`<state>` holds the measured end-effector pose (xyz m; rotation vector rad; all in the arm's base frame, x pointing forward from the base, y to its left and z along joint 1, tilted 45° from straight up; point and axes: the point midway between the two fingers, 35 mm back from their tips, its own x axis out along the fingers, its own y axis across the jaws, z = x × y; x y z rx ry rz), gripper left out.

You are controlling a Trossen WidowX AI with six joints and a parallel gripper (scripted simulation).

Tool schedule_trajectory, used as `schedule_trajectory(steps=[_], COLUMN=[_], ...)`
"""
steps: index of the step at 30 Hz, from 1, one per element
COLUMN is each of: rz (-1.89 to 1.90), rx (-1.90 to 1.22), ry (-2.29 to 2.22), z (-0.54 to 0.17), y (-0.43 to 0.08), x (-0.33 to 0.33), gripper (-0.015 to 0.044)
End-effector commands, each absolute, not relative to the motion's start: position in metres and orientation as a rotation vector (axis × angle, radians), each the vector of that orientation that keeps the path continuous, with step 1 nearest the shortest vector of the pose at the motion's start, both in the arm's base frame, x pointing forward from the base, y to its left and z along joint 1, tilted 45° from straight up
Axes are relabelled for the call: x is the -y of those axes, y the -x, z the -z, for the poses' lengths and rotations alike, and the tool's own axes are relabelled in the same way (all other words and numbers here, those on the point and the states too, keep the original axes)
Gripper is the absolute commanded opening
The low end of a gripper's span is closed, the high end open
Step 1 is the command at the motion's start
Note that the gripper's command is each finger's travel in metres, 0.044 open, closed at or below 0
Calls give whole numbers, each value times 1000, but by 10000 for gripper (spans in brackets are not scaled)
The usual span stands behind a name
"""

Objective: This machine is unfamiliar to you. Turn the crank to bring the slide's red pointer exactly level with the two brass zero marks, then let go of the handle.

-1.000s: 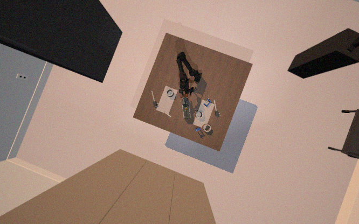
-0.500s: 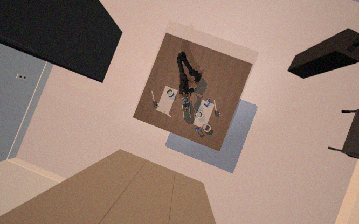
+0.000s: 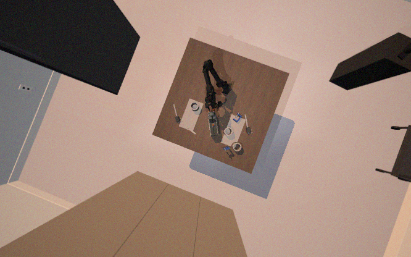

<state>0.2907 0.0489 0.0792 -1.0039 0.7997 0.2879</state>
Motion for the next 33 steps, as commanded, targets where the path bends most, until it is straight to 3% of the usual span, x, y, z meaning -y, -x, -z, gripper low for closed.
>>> schedule_trajectory(steps=[1, 12, 28, 33], rz=[-294, -293, -293, -293], rx=[-799, -797, -797, -797], ry=[1007, 1008, 1008, 1008], z=[-74, -64, -64, -64], y=[-291, -292, -292, -292], x=[-46, -35, -35, -35], gripper=[440, 440, 20, 0])
